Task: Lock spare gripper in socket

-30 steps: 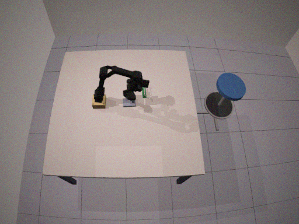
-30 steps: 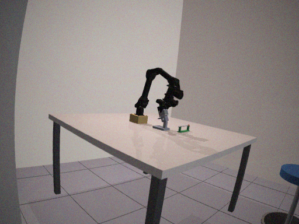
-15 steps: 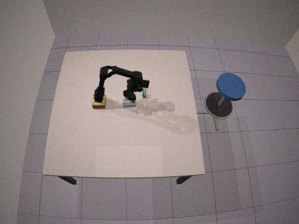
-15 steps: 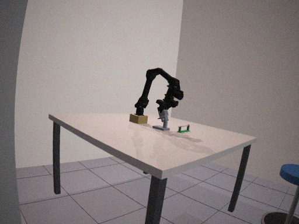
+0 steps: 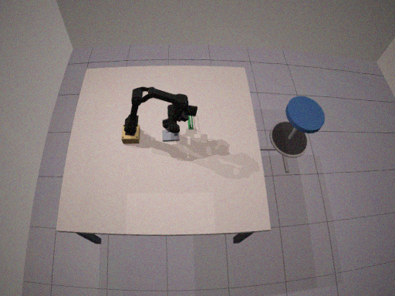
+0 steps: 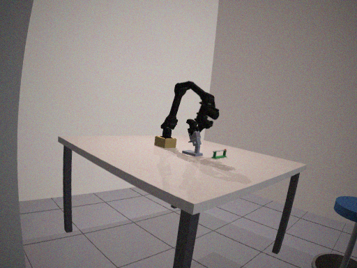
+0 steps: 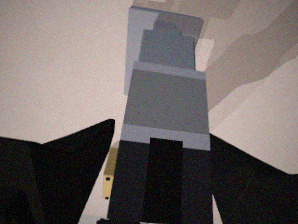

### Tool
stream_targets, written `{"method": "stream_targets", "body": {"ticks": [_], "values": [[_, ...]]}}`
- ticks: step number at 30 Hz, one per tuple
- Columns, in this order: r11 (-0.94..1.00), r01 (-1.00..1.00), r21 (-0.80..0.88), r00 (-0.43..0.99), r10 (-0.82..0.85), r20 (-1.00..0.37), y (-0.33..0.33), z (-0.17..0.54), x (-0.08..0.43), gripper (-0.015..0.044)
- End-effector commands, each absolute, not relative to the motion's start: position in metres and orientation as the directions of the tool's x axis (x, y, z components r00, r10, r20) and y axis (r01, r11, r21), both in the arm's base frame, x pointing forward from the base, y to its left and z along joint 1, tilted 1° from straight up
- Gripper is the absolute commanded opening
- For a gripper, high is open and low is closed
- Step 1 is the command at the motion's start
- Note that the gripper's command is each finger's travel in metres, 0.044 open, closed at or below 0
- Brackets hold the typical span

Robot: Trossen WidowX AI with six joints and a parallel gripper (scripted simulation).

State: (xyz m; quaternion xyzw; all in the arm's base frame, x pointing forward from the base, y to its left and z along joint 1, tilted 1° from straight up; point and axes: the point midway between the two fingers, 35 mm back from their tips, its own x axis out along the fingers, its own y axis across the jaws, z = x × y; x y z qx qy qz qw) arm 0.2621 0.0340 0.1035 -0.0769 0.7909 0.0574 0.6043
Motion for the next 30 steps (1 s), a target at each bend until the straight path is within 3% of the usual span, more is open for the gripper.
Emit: {"method": "stream_targets", "body": {"ticks": [1, 3, 30], "values": [[0.982, -0.191, -0.002, -0.258, -0.053, -0.965, 0.034, 0.103, 0.262, 0.0394], [0.982, -0.191, -0.002, -0.258, -0.053, -0.965, 0.034, 0.103, 0.262, 0.044], [0.982, -0.19, -0.004, -0.235, -0.049, -0.971, 0.029, 0.155, 0.231, 0.044]]}}
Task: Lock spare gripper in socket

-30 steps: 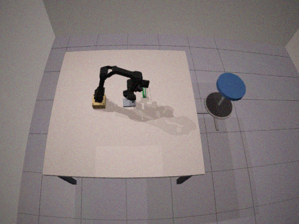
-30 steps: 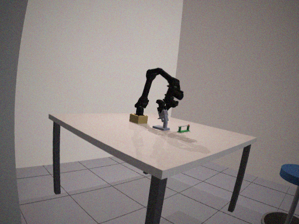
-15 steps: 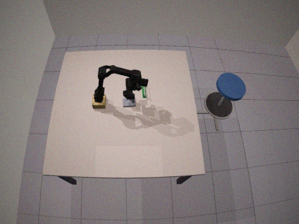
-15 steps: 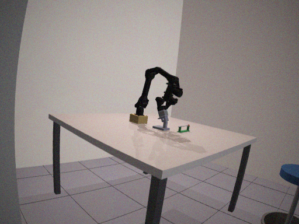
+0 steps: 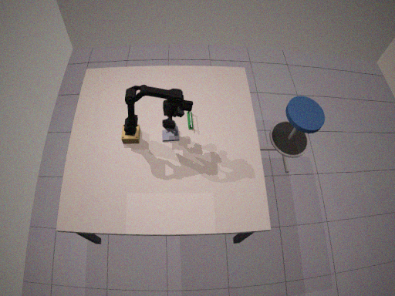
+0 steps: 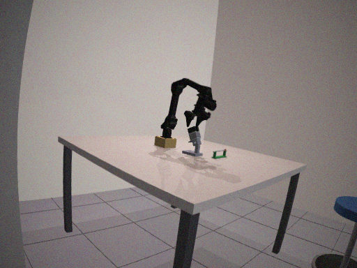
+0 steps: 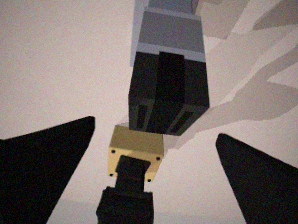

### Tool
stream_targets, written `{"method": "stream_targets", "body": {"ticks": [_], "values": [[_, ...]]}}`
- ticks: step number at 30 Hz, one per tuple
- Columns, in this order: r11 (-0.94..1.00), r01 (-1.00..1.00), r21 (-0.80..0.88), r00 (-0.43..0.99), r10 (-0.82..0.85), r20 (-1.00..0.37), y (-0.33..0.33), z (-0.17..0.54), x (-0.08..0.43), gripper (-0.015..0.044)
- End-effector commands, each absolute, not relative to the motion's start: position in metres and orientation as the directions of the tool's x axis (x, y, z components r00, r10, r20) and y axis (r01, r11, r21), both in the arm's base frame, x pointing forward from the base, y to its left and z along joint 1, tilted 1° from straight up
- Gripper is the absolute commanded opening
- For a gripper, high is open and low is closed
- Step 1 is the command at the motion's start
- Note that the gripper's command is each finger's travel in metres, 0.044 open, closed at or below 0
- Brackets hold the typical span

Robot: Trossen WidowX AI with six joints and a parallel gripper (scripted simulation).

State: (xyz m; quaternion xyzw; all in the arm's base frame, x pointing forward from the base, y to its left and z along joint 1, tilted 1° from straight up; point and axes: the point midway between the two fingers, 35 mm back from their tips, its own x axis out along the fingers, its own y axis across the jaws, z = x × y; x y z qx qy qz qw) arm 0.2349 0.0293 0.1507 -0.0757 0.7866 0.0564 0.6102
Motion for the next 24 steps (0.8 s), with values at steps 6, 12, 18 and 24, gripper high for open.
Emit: {"method": "stream_targets", "body": {"ticks": [6, 12, 18, 24], "values": [[0.982, -0.19, -0.007, -0.183, -0.042, -0.982, 0.028, 0.166, 0.225, 0.044], [0.982, -0.191, -0.01, -0.126, -0.035, -0.991, 0.027, 0.178, 0.22, 0.044], [0.982, -0.191, -0.013, -0.08, -0.029, -0.996, 0.027, 0.188, 0.219, 0.044], [0.981, -0.191, -0.016, -0.021, -0.021, -1.0, 0.027, 0.2, 0.217, 0.044]]}}
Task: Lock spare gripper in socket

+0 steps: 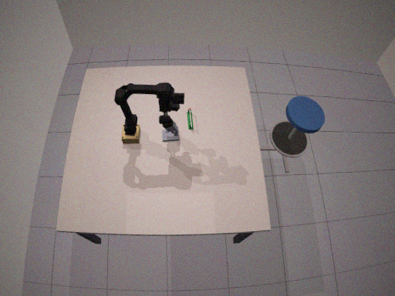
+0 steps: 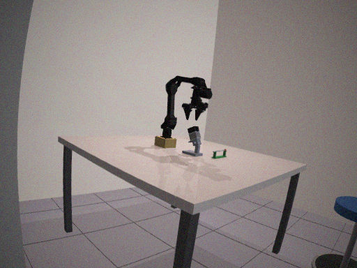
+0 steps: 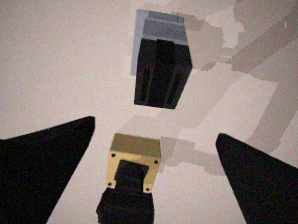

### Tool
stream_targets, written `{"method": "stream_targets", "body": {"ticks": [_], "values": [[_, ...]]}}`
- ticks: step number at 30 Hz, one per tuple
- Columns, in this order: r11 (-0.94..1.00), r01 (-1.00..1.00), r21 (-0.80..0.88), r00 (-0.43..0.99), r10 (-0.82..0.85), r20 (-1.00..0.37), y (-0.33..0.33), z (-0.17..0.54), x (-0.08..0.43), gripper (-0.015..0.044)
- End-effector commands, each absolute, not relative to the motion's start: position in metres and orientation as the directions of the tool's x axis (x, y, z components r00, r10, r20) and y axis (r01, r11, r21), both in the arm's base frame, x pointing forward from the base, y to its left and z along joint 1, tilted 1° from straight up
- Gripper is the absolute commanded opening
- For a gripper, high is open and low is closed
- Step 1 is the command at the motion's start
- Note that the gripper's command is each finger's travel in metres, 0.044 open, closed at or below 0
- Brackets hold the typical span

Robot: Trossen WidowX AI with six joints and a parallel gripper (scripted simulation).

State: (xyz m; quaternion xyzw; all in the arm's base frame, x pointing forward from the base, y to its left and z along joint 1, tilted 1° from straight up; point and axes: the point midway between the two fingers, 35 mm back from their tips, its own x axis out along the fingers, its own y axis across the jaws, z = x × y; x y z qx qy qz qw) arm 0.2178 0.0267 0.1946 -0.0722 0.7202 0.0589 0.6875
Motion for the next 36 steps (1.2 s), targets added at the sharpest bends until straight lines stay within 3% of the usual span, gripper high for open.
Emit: {"method": "stream_targets", "body": {"ticks": [1, 12, 17, 27, 33, 36], "values": [[0.981, -0.191, -0.017, -0.011, -0.019, -1.0, 0.026, 0.202, 0.217, 0.044], [0.981, -0.191, -0.023, 0.091, -0.005, -0.996, 0.026, 0.224, 0.214, 0.044], [0.983, -0.185, -0.02, 0.068, -0.008, -0.998, 0.026, 0.219, 0.214, 0.044], [0.983, -0.185, -0.013, 0.067, 0.0, -0.998, 0.112, 0.22, 0.202, 0.018], [0.983, -0.185, -0.011, 0.068, 0.002, -0.998, 0.135, 0.22, 0.192, 0.018], [0.951, -0.305, -0.038, 0.072, -0.017, -0.997, 0.139, 0.217, 0.206, 0.018]]}}
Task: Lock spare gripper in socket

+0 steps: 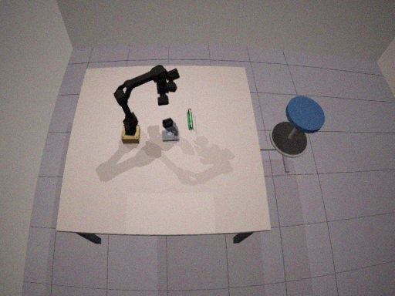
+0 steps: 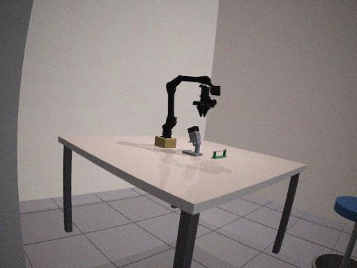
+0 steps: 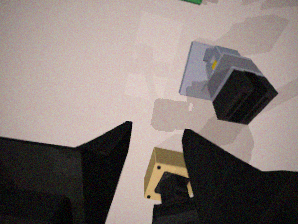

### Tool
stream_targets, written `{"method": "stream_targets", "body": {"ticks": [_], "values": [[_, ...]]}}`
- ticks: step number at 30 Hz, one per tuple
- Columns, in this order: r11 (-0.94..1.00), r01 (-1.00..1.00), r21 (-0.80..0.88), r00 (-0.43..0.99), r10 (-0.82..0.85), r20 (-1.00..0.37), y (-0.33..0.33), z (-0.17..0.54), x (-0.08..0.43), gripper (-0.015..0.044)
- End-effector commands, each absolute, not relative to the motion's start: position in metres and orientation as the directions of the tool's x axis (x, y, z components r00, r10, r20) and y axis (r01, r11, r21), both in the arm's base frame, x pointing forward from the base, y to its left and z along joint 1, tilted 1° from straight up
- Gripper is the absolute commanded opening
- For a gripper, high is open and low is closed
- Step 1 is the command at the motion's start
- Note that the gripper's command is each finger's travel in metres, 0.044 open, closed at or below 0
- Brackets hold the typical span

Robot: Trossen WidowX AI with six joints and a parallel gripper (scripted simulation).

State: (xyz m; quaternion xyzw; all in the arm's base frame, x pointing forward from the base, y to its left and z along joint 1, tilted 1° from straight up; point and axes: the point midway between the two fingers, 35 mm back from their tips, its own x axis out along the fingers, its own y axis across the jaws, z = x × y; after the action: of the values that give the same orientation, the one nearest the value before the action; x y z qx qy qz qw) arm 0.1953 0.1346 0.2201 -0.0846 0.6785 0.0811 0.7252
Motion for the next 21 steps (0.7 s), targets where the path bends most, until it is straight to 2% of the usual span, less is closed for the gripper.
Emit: {"method": "stream_targets", "body": {"ticks": [1, 5, 10, 12, 18, 21], "values": [[0.921, -0.386, -0.057, 0.075, -0.03, -0.997, 0.142, 0.215, 0.217, 0.018], [0.727, -0.676, -0.119, 0.085, -0.083, -0.993, 0.151, 0.201, 0.258, 0.018], [0.362, -0.921, -0.142, 0.093, -0.149, -0.984, 0.158, 0.176, 0.31, 0.018], [0.196, -0.972, -0.128, 0.094, -0.175, -0.98, 0.159, 0.163, 0.329, 0.018], [-0.12, -0.99, -0.069, 0.095, -0.223, -0.97, 0.16, 0.136, 0.364, 0.018], [-0.19, -0.98, -0.05, 0.095, -0.233, -0.968, 0.161, 0.13, 0.371, 0.018]]}}
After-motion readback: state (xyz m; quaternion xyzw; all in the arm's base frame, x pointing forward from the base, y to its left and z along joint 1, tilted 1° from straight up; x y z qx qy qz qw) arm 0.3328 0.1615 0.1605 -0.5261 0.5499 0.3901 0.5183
